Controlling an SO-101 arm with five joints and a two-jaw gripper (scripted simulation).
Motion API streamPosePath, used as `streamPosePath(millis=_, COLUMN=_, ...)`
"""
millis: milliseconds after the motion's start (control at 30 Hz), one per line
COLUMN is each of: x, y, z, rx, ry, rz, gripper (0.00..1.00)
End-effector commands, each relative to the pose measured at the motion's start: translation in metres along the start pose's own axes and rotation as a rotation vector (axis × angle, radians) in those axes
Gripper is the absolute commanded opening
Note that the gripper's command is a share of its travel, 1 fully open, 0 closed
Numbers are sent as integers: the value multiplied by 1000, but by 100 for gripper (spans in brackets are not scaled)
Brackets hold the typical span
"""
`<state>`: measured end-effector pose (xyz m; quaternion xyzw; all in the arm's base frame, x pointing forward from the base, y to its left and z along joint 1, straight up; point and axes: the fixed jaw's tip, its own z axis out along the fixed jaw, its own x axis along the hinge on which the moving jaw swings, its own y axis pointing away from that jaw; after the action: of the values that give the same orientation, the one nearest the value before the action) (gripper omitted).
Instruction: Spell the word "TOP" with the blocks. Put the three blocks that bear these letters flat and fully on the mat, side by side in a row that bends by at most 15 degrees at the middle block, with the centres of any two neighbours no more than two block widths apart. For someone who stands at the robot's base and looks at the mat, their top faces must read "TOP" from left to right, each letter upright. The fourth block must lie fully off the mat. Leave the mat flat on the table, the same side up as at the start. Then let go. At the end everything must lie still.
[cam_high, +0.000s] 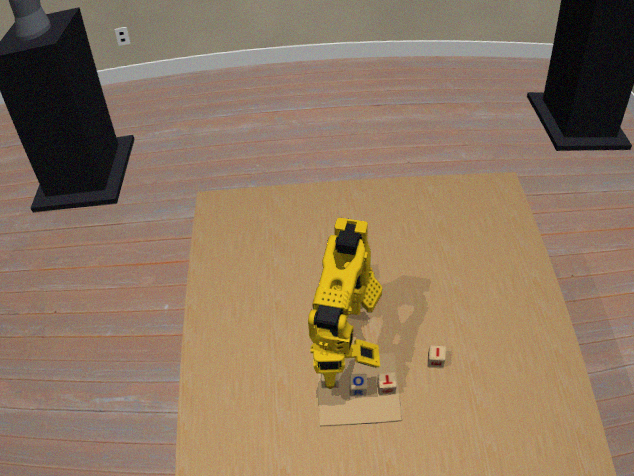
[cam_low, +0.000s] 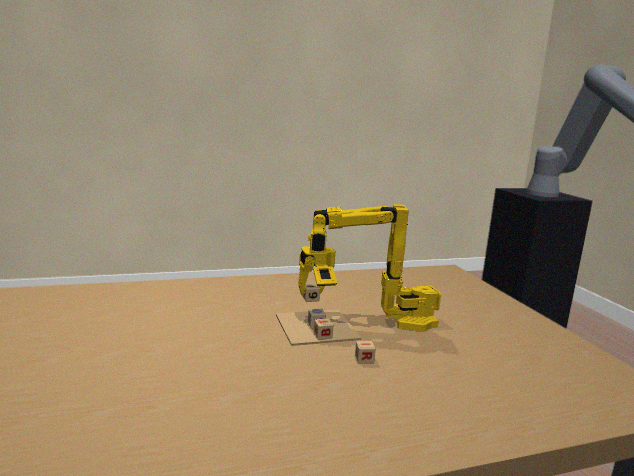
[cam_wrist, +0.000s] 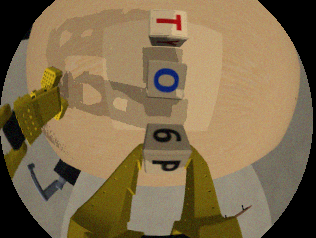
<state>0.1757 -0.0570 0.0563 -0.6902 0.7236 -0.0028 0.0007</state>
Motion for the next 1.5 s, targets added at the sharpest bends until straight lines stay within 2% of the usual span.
streamPosePath(millis=0, x=2, y=-11, z=-12, rx=90, ry=22, rz=-11, gripper=0)
streamPosePath(millis=1467, x=1, y=-10, z=5, rx=90, ry=22, rz=-9, gripper=0)
